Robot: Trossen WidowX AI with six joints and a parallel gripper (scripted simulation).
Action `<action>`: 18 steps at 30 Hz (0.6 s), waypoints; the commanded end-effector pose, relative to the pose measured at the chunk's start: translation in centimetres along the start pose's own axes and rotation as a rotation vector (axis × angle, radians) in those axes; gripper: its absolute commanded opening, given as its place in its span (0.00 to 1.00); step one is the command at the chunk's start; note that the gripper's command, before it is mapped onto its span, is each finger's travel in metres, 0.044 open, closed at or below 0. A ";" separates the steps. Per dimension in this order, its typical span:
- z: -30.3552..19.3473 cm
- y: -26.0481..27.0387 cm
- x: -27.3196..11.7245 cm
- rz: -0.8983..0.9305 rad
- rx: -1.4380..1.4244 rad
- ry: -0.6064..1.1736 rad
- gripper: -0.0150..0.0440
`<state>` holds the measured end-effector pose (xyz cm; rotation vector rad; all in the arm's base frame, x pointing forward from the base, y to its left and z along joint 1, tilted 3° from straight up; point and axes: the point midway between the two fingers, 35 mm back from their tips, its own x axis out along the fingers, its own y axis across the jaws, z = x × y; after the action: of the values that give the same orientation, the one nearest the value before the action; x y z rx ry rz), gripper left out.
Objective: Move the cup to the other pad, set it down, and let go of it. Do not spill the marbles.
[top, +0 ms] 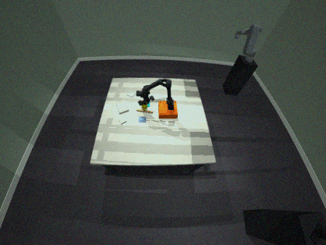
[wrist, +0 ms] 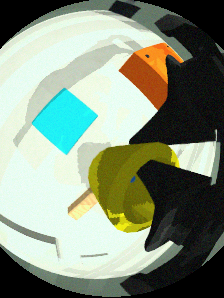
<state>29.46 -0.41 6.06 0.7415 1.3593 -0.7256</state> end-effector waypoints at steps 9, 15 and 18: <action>1.8 -1.5 0.0 0.003 -0.003 0.002 0.25; 2.7 -2.3 0.0 0.002 -0.003 0.001 0.25; 3.2 -2.7 -0.1 0.001 -0.004 0.000 0.25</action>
<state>29.13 -4.08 6.15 0.7387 1.3579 -0.7278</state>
